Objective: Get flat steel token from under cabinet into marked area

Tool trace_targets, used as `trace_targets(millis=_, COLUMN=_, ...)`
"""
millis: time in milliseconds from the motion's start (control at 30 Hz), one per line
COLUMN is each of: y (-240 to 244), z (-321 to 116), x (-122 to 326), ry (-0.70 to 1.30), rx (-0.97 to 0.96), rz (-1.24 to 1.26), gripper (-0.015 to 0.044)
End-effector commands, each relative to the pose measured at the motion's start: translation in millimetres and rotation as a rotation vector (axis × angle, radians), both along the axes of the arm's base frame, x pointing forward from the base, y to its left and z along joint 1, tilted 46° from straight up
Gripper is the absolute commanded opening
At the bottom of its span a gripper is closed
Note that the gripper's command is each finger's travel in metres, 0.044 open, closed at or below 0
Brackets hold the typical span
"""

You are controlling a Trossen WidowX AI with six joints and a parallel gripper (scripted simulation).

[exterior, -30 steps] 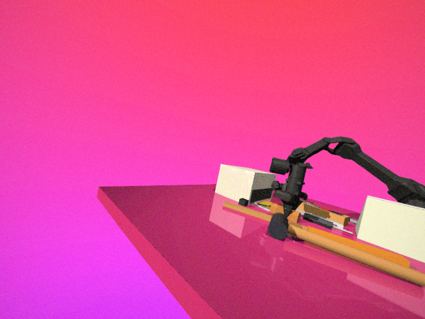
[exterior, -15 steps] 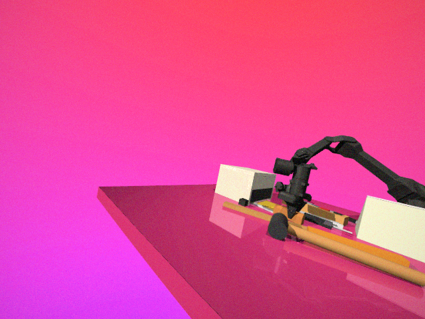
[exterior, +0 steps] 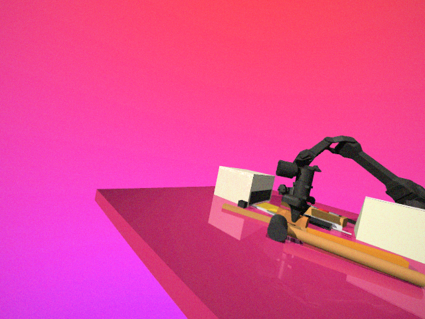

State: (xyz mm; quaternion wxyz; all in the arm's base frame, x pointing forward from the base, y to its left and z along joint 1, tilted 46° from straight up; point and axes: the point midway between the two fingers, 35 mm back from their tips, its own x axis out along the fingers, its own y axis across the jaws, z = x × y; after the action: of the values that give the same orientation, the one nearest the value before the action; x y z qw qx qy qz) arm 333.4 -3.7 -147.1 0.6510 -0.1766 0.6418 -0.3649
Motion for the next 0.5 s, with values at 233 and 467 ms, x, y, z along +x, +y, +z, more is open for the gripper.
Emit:
trace_targets(millis=233, y=4, z=-3, x=-17, ry=0.005, rx=-0.001, rz=-0.002, gripper=0.0000)
trace_targets(millis=467, y=6, z=-4, x=-26, ry=0.005, rx=-0.001, rz=-0.002, gripper=0.0000)
